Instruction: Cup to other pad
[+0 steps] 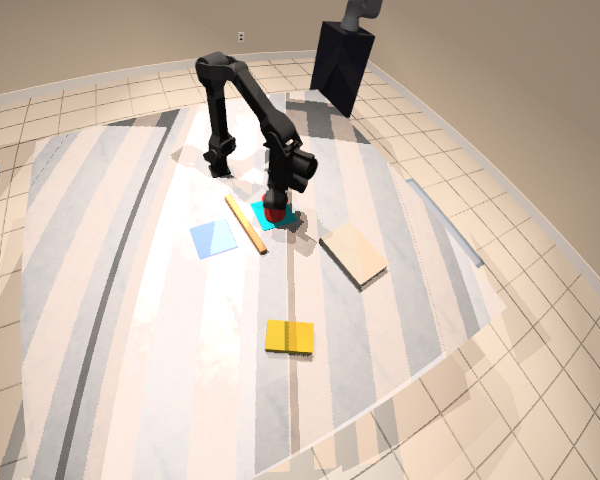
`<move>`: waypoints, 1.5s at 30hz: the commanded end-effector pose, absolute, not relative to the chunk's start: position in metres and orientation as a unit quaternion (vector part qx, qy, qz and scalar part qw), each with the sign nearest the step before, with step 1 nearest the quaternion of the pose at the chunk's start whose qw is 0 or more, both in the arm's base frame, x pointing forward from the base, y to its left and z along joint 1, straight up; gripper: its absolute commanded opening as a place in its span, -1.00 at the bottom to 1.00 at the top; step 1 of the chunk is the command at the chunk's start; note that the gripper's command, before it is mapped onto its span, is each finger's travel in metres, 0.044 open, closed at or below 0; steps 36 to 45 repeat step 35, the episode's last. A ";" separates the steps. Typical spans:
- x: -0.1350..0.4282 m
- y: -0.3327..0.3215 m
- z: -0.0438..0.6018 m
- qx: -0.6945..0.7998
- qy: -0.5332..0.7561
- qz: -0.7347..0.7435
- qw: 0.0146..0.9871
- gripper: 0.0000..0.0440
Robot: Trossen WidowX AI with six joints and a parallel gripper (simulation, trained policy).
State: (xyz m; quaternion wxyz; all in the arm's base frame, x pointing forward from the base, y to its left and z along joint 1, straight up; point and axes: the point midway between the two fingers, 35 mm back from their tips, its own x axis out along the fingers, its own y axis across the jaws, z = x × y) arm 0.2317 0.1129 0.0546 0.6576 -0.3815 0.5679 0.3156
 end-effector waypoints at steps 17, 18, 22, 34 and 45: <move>0.229 0.115 0.076 -0.355 0.521 0.330 0.703 -0.21; 0.228 0.115 0.077 -0.354 0.519 0.331 0.704 -0.19; 0.226 0.114 0.081 -0.352 0.509 0.334 0.711 -0.10; 0.222 0.112 0.103 -0.346 0.475 0.339 0.735 0.26; 0.222 0.112 0.105 -0.346 0.472 0.339 0.737 0.29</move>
